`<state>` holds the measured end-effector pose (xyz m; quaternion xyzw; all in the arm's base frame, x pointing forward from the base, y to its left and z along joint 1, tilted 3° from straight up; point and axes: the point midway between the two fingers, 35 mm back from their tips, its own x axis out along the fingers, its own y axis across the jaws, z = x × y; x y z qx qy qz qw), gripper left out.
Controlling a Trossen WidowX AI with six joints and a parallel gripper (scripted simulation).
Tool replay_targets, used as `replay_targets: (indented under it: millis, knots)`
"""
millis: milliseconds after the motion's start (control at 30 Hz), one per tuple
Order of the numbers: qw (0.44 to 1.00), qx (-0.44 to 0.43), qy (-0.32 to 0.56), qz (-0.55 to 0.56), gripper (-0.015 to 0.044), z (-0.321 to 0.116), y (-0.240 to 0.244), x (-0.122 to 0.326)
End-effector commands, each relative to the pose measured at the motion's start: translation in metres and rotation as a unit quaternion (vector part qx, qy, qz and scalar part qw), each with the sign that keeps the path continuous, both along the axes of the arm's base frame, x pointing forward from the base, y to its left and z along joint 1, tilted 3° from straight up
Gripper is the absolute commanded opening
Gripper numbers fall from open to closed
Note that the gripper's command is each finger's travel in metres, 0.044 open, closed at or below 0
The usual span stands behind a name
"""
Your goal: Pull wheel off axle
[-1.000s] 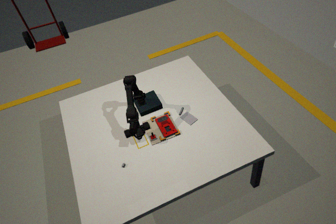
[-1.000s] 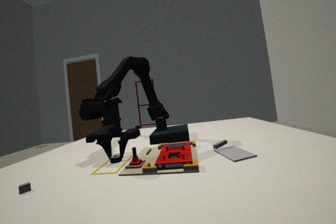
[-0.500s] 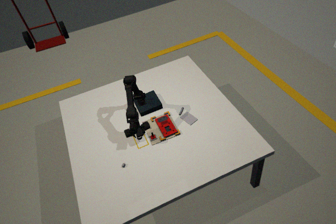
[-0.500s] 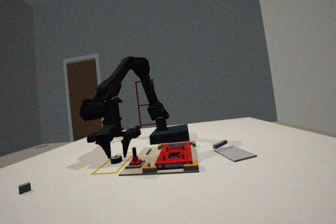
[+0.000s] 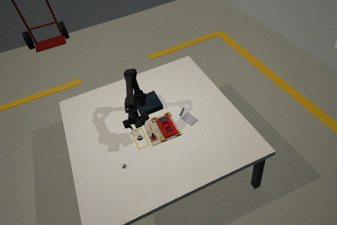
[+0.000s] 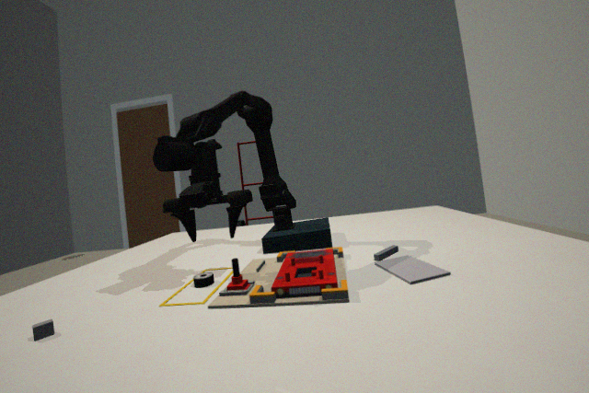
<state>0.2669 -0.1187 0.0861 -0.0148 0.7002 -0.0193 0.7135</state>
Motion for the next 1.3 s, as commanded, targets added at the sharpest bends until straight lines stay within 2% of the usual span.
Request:
replay_targets:
  millis: [0, 133, 1267]
  knots:
    - [1.000, -0.002, -0.006, -0.002, 0.0440, 0.019, 0.014, -0.029]
    - [1.000, -0.001, -0.006, -0.002, 0.0440, 0.028, 0.024, -0.051]
    - [1.000, -0.001, -0.006, -0.002, 0.0440, 0.028, 0.024, -0.051]
